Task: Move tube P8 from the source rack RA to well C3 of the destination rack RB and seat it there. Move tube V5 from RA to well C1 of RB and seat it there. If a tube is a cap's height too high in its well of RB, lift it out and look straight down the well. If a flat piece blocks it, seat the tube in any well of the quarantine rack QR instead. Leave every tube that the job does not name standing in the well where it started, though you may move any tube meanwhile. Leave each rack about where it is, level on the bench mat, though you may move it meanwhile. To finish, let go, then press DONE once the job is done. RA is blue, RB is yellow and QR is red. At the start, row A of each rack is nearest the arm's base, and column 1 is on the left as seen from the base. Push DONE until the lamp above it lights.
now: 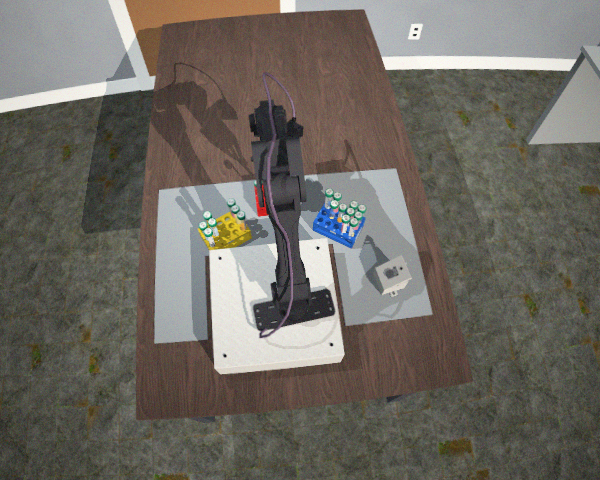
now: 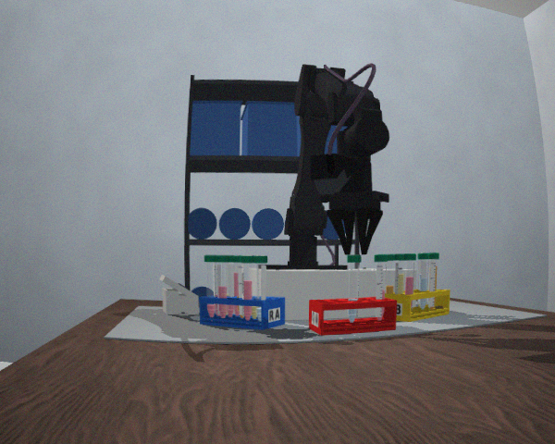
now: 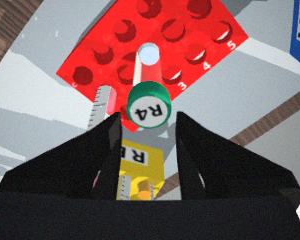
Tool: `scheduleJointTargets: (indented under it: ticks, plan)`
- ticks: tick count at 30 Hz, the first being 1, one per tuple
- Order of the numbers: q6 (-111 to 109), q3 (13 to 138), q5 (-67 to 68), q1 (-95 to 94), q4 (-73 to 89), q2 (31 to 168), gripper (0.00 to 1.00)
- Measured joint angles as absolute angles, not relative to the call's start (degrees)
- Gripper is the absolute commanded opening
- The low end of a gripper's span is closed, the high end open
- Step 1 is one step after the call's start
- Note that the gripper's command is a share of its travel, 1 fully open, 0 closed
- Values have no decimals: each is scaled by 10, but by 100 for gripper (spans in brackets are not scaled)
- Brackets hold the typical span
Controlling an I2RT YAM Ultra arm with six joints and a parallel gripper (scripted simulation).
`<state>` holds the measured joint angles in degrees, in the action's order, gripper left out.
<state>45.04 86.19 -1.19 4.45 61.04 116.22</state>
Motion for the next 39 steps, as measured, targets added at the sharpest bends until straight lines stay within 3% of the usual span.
scheduleJointTargets:
  ticks: [24, 39]
  plan:
    - [448, 955, -12, 47, 722, 1141, 30]
    - [465, 945, -12, 47, 733, 1125, 30]
